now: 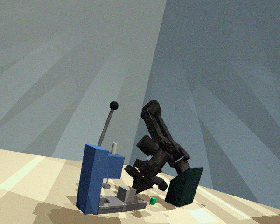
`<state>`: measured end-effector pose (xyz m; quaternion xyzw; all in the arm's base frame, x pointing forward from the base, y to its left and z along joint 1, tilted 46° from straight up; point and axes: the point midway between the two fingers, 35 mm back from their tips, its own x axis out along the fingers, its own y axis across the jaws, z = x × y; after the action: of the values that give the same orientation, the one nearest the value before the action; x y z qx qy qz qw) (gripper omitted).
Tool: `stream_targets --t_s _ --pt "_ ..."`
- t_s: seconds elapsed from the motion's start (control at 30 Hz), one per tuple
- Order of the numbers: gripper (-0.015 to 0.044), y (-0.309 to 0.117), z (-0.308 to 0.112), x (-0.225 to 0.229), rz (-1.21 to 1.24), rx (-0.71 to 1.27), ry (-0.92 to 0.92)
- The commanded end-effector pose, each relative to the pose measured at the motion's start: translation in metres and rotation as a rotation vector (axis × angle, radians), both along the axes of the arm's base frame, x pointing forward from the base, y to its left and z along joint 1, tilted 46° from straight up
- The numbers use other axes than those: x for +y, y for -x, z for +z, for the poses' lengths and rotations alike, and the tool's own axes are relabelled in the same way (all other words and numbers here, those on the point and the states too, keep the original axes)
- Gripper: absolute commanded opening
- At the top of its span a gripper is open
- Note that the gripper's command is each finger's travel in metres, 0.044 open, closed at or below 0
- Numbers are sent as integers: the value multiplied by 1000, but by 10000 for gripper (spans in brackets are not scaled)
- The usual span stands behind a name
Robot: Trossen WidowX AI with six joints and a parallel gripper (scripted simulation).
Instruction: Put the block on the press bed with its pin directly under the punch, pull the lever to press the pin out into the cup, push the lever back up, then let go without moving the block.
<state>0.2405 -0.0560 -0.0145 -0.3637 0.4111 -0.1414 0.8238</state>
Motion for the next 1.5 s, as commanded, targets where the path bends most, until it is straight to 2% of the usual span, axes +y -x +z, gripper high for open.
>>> stream_targets --t_s 0.0,1.0,1.43,1.47 --pt "30 -5 -2 0 20 -6 1" --pt "30 -48 -5 0 148 -131 -8" --pt "30 -21 -5 -3 147 -129 -8" --pt "56 -21 -5 -3 147 -129 -8"
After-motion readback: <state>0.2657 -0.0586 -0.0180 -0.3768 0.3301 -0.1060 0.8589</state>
